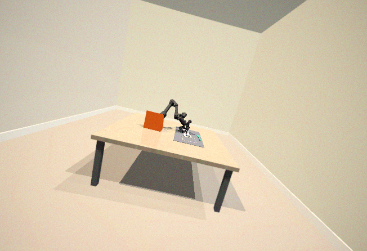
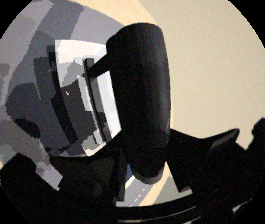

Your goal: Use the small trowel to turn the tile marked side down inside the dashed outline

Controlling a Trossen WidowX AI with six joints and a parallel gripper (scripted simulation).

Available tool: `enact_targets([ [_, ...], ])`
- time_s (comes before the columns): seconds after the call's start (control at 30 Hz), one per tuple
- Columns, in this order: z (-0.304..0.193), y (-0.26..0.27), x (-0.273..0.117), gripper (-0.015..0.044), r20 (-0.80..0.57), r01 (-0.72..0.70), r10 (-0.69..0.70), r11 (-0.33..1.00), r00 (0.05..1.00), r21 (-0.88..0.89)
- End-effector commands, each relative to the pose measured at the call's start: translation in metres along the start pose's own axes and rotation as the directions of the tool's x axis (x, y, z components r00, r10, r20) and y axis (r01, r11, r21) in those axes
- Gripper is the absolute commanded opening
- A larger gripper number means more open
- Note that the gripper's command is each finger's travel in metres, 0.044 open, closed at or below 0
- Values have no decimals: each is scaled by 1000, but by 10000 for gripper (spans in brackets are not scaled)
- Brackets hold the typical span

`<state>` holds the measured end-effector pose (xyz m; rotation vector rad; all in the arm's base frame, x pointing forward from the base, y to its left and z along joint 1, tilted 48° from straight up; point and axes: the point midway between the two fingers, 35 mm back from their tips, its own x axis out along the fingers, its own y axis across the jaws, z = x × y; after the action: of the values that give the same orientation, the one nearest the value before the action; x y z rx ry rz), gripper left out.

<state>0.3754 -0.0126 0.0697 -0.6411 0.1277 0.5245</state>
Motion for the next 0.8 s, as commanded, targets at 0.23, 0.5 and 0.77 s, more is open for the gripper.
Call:
enact_targets([
  [0.23,-19,-3,-2,0,-3,4,-4,1000,1000,-3],
  [0.5,-32,-3,-3,0,-3,5,-5,1000,1000,-3],
  [0.77,-32,-7,-6,0,-34,5,-6,999,999,-41],
])
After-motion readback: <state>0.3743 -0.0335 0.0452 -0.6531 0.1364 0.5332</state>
